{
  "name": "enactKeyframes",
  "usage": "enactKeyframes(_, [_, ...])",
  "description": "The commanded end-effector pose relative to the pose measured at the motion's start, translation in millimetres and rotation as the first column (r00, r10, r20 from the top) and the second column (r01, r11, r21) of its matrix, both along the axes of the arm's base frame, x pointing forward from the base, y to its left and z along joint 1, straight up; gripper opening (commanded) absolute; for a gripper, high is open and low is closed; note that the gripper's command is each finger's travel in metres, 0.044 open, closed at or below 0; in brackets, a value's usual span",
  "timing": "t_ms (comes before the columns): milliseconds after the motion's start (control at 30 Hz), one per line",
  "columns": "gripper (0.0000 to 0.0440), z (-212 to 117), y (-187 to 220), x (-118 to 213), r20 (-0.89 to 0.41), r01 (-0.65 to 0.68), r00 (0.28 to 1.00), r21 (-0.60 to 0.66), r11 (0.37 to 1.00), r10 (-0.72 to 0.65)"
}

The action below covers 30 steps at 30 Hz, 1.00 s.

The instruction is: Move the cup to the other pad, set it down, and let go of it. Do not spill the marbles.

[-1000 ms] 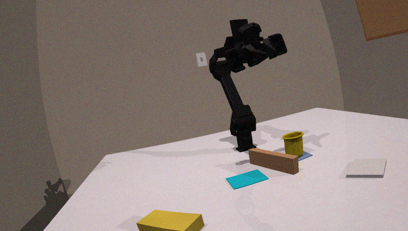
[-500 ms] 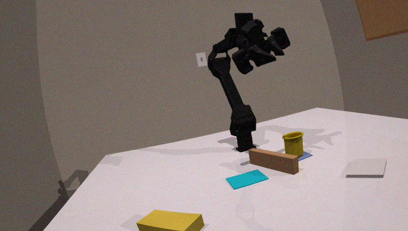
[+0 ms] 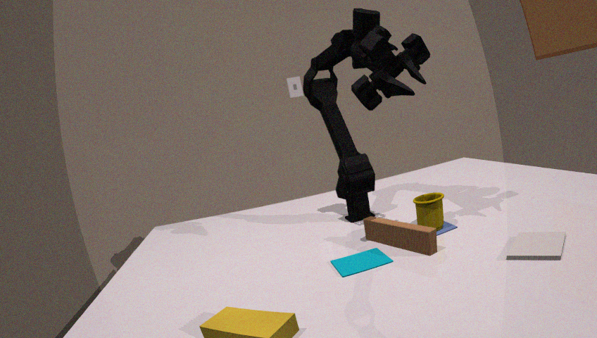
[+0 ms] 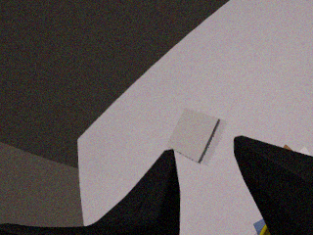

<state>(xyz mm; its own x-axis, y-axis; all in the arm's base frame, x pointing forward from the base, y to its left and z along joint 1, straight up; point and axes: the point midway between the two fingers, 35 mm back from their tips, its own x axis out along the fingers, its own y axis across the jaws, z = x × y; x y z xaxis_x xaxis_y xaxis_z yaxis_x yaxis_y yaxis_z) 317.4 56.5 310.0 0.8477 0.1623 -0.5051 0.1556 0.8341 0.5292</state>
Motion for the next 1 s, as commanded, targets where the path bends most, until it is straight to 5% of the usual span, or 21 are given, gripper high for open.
enactKeyframes(0, [0.0147,-2,5,-1,-0.052,0.011,0.999,0.042,0.999,-0.009])
enactKeyframes(967, [0.0148,-34,31,-19,-0.512,0.257,0.847,0.167,0.952,-0.139])
